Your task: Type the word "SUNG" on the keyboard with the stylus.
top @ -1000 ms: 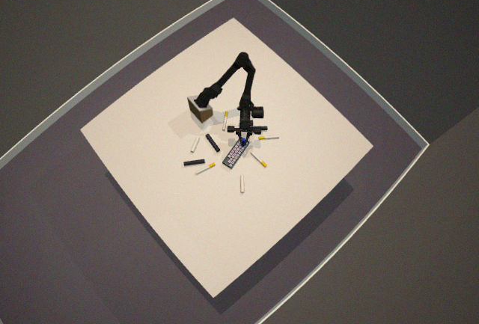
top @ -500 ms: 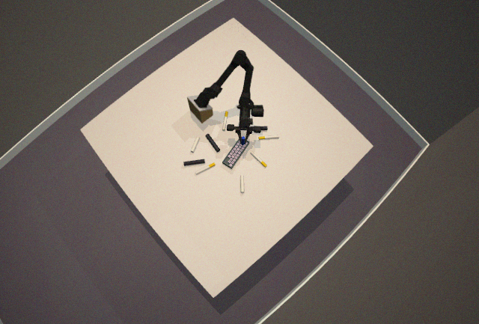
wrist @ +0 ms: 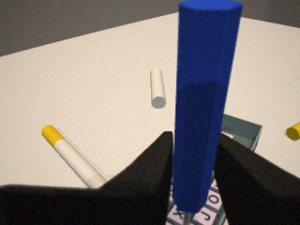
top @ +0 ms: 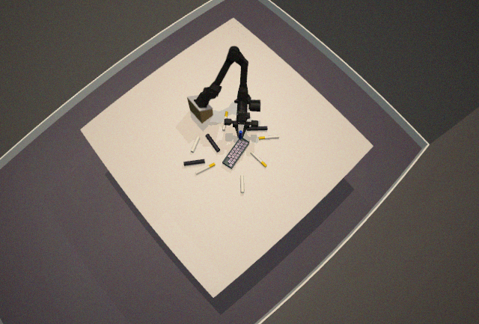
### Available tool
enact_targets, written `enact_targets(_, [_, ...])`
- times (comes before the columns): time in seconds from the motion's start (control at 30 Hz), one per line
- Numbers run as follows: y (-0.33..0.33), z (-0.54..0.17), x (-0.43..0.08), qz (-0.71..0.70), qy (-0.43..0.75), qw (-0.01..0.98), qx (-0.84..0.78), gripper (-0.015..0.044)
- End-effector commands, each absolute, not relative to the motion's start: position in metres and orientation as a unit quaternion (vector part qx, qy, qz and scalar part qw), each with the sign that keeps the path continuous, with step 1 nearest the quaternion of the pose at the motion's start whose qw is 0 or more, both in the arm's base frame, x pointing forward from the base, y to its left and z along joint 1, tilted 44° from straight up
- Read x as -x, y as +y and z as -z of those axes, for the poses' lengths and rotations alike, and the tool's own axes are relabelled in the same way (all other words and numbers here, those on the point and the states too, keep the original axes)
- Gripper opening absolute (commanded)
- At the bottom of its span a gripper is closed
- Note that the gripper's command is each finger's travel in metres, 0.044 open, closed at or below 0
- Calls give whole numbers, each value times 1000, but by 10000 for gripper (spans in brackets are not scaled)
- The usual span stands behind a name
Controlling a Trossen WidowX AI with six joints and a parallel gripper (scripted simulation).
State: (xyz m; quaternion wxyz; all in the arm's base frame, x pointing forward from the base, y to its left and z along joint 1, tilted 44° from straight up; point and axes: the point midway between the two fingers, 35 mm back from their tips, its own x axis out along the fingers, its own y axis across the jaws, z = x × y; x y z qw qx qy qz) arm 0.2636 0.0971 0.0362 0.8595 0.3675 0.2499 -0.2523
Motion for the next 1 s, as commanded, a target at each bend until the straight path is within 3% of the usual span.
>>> enact_targets(0.0, [99, -34, -261, 253, 247, 860, -369, 0])
enact_targets(0.3, [109, -23, -259, 253, 247, 860, -369, 0])
enact_targets(0.4, [110, -22, -259, 253, 247, 860, -369, 79])
enact_targets(0.97, [117, -16, -259, 253, 248, 859, -369, 81])
